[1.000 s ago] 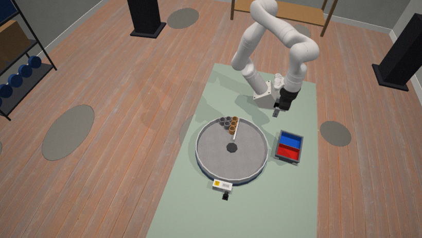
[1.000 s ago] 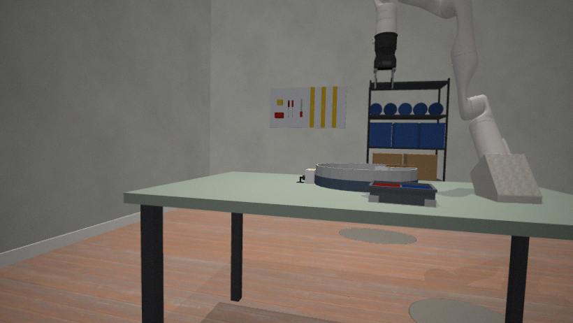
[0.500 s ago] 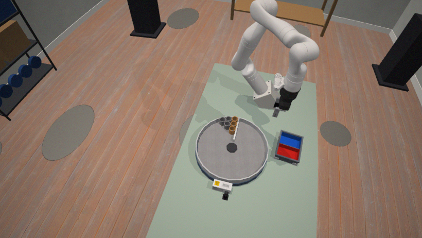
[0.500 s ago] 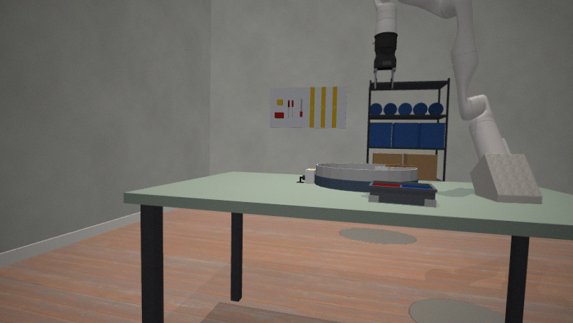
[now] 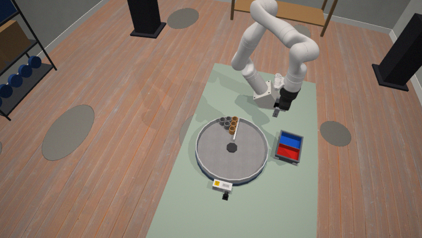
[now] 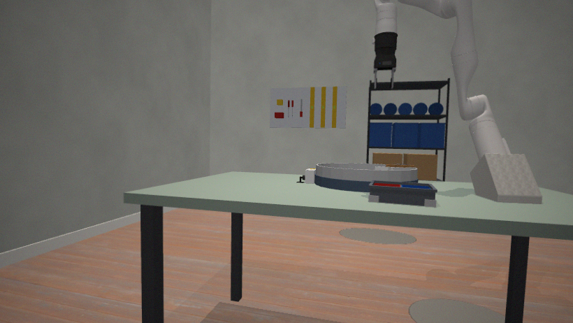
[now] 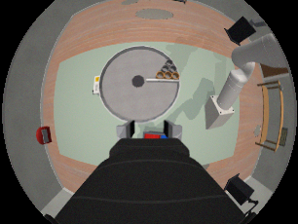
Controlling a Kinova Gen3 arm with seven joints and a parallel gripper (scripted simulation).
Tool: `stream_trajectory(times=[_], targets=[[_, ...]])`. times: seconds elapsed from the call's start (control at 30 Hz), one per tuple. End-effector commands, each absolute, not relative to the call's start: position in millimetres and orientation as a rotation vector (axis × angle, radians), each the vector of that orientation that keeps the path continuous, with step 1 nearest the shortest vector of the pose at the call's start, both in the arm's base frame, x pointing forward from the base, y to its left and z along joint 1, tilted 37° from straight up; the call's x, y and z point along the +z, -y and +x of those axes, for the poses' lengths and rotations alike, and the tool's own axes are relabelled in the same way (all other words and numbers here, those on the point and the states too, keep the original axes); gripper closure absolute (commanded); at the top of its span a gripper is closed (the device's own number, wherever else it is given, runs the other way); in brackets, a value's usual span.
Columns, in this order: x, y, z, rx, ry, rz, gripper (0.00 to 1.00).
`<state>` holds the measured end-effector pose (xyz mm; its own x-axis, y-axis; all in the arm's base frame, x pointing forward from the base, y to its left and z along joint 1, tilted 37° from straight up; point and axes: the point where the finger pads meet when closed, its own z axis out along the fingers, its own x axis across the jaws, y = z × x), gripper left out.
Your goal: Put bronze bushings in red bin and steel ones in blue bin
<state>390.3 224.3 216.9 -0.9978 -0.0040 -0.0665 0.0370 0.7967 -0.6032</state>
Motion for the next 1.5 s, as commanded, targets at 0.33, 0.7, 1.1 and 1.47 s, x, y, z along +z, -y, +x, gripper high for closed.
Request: stream_trajectory(times=[0.33,0.7,1.1,1.47], targets=[[217,-225,390,-0.979,-2.916,0.026,0.00],[217,-225,390,-0.979,-2.916,0.026,0.00],[217,-225,390,-0.979,-2.916,0.026,0.00],[205,-178,385,-1.024,-2.981,-0.715,0.66]])
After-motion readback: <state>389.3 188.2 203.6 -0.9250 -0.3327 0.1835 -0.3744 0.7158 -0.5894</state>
